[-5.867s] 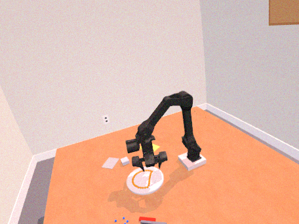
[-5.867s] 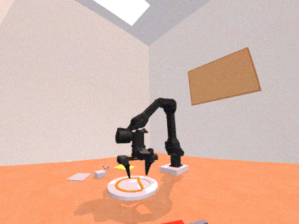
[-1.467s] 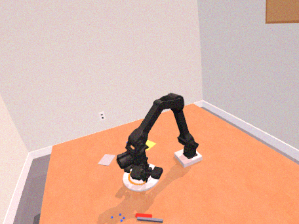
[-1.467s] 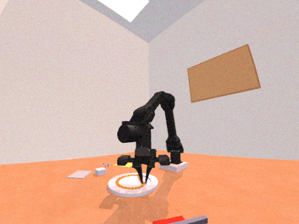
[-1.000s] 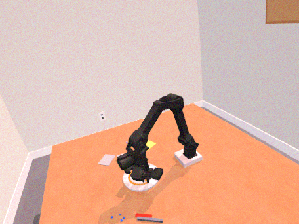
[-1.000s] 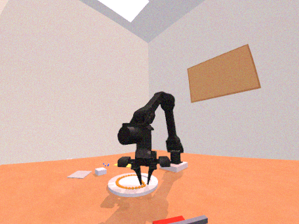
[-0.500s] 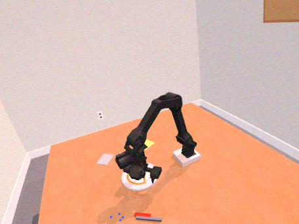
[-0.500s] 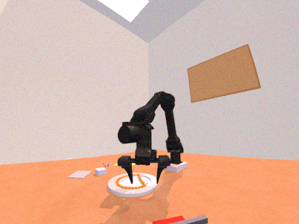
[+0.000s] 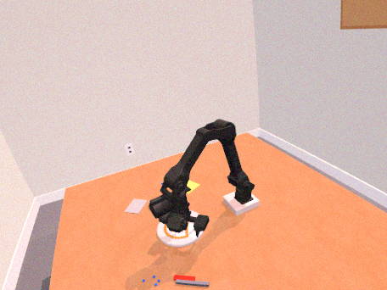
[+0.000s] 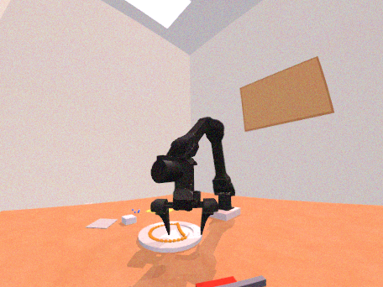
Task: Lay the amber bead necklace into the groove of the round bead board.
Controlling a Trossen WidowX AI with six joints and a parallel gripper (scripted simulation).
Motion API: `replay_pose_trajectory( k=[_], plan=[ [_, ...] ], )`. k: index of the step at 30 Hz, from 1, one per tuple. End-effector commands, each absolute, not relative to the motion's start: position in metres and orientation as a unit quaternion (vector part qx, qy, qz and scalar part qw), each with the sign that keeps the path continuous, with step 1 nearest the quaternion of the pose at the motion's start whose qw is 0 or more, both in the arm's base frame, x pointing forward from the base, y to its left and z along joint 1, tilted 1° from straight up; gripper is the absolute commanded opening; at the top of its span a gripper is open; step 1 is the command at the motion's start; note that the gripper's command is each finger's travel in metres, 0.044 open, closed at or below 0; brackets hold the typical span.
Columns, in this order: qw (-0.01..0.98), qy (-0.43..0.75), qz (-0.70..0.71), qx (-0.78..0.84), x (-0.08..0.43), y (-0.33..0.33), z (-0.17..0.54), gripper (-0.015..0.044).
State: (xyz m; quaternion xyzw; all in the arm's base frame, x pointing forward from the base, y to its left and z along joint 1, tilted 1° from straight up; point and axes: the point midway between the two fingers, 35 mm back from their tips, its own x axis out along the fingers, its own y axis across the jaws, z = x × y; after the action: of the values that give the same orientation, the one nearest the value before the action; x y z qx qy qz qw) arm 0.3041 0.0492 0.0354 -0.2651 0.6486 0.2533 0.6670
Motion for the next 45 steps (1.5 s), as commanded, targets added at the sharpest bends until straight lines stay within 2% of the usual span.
replay_pose_trajectory(
  k=[1,6,11,45],
  plan=[
    [0.66,0.642,0.27,-0.282,0.304,0.048,0.039,0.0388],
    [0.59,0.576,0.392,-0.408,0.3,0.04,0.064,0.0256],
    [0.578,0.565,0.408,-0.424,0.299,0.038,0.067,0.0125],
    [0.579,0.565,0.408,-0.424,0.3,0.038,0.029,0.012]
  ],
)
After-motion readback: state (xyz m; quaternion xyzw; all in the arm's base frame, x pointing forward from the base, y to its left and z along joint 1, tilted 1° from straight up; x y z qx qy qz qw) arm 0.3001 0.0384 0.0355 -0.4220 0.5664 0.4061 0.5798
